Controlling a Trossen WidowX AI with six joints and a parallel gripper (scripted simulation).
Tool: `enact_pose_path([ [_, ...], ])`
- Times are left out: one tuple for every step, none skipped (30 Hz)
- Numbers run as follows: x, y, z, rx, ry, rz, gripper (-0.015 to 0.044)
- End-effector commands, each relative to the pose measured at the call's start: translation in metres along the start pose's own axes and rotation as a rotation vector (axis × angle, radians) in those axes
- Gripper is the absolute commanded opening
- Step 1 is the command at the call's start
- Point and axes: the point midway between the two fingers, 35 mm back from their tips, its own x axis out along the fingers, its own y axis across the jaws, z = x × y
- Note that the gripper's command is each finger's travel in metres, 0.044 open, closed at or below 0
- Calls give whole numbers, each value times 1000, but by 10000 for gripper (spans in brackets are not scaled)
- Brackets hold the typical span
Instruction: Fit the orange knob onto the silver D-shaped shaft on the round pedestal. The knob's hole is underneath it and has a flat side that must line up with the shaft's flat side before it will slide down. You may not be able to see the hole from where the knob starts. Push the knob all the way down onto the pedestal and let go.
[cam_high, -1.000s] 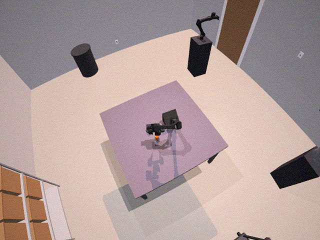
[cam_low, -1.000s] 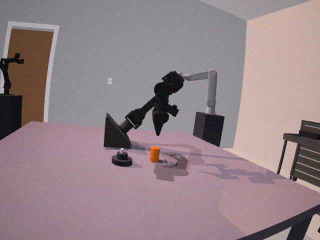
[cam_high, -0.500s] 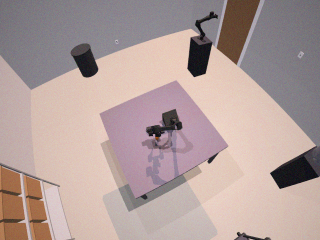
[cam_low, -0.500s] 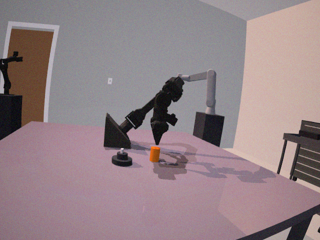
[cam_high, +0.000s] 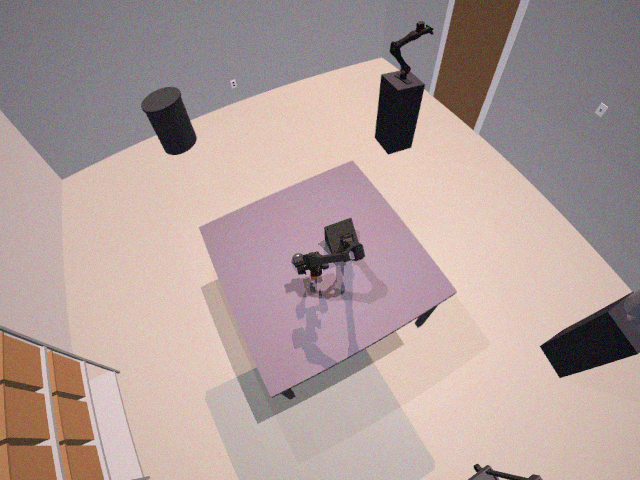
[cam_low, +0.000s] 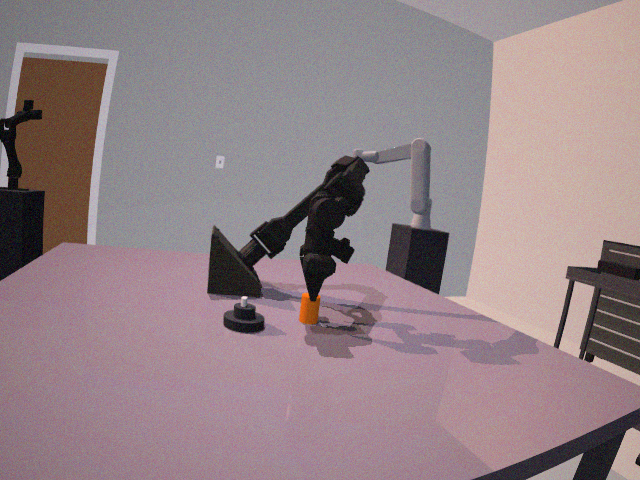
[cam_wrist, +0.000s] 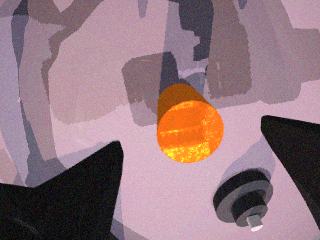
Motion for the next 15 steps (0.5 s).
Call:
enact_pose_path([
  [7, 0, 0, 5, -3, 2, 440],
  [9, 0, 0, 5, -3, 2, 440],
  [10, 0, 0, 5, -3, 2, 440],
  [12, 0, 0, 5, -3, 2, 440],
  [14, 0, 0, 5, -3, 2, 440],
  [15, 0, 0, 5, -3, 2, 440],
  [17, 0, 0, 5, -3, 2, 440],
  [18, 0, 0, 5, -3, 2, 440],
  [20, 0, 0, 5, -3, 2, 440],
  [22, 0, 0, 5, -3, 2, 440],
  [23, 0, 0, 5, -3, 2, 440],
  [25, 0, 0, 5, -3, 2, 440],
  [26, 0, 0, 5, -3, 2, 440],
  [28, 0, 0, 5, -3, 2, 440],
  [30, 0, 0, 5, -4, 2, 440],
])
